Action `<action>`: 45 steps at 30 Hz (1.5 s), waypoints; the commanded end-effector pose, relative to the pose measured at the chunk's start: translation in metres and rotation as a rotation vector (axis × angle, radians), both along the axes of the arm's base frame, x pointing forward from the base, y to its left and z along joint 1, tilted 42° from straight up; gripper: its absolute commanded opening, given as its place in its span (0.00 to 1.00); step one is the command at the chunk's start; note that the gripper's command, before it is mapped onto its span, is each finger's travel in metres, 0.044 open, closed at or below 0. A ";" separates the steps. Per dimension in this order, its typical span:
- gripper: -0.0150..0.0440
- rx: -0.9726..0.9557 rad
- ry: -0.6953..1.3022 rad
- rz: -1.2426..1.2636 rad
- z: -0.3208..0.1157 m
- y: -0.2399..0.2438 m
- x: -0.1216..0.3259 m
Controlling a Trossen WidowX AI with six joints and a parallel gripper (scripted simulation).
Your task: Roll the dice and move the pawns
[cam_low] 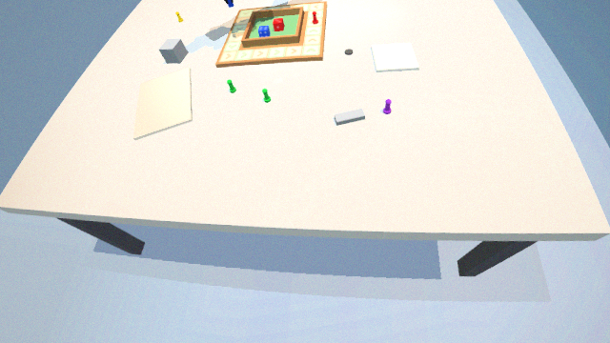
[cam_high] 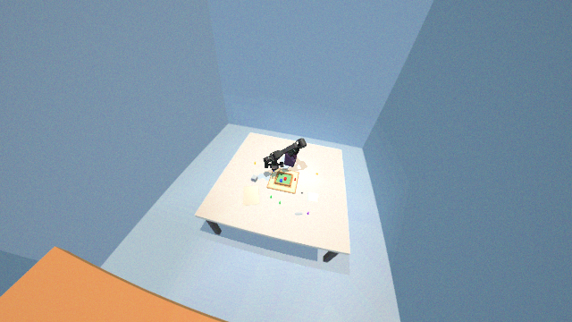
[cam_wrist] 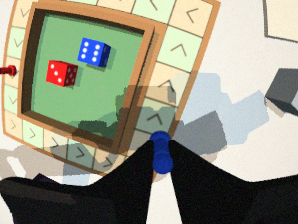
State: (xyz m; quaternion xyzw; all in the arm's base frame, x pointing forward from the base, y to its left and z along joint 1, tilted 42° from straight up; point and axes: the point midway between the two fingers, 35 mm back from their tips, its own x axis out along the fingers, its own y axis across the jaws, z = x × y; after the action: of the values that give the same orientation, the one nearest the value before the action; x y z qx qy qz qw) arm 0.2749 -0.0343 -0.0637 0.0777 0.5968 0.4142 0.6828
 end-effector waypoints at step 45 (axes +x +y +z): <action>0.25 0.006 -0.016 0.006 0.077 0.141 0.099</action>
State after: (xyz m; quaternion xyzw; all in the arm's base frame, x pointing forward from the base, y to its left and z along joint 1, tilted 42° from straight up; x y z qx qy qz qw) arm 0.3701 0.1057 0.0127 0.0694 0.5925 0.4225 0.6823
